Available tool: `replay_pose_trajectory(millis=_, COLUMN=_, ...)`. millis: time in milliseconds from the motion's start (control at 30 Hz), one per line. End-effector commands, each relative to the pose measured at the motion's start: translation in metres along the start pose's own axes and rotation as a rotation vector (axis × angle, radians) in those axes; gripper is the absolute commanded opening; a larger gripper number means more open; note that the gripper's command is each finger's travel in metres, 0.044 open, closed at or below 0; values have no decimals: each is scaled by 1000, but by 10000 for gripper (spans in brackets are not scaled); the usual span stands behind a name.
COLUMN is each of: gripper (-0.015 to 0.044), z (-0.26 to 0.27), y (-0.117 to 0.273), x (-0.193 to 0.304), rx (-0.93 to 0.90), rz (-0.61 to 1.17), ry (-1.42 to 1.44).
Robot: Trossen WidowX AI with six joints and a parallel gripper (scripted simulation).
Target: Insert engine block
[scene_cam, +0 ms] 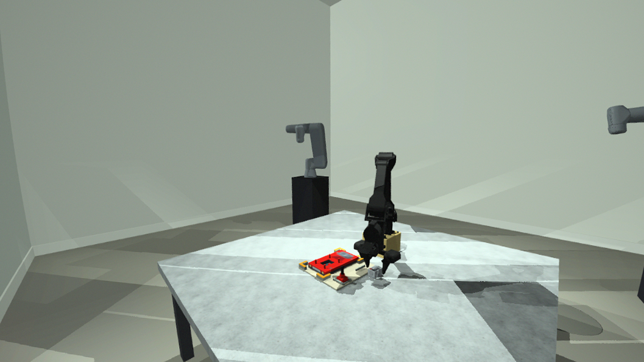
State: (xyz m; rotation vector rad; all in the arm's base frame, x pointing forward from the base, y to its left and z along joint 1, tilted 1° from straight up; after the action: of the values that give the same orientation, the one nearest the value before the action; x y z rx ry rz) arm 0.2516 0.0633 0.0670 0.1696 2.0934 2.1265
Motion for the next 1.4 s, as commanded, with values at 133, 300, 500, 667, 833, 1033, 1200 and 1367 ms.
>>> replay_pose_trajectory(millis=133, gripper=151, z=0, y=-1, x=0, rx=5, rz=-2, ry=-6)
replay_pose_trajectory(millis=300, gripper=118, z=0, y=-1, x=0, rx=5, rz=-2, ry=-6)
replay_pose_trajectory(millis=500, gripper=19, z=0, y=1, x=0, rx=5, rz=-2, ry=-6)
replay_pose_trajectory(millis=667, gripper=0, z=1, y=14, x=-3, rx=5, rz=-3, ry=-6)
replay_pose_trajectory(millis=833, gripper=0, z=2, y=29, x=-6, rx=5, rz=-3, ry=-6)
replay_pose_trajectory(millis=1033, gripper=0, z=3, y=47, x=-8, rx=5, rz=-3, ry=-6)
replay_pose_trajectory(millis=1200, gripper=0, z=3, y=62, x=-8, rx=5, rz=-3, ry=-6)
replay_pose_trajectory(millis=1367, gripper=0, z=3, y=78, x=-8, rx=5, rz=-3, ry=-6)
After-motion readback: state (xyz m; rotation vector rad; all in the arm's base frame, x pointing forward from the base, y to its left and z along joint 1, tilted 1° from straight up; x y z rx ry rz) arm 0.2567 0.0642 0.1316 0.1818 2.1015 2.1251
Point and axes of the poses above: the point midway between the two fingers, 35 mm back from their tips, its own y axis back along the fingers, its own z axis across the jaws, x = y × z, the point moved 10 cm from there along y, back along the fingers, and after that the axes turned 1 degree about -y, right-handed, at the moved point
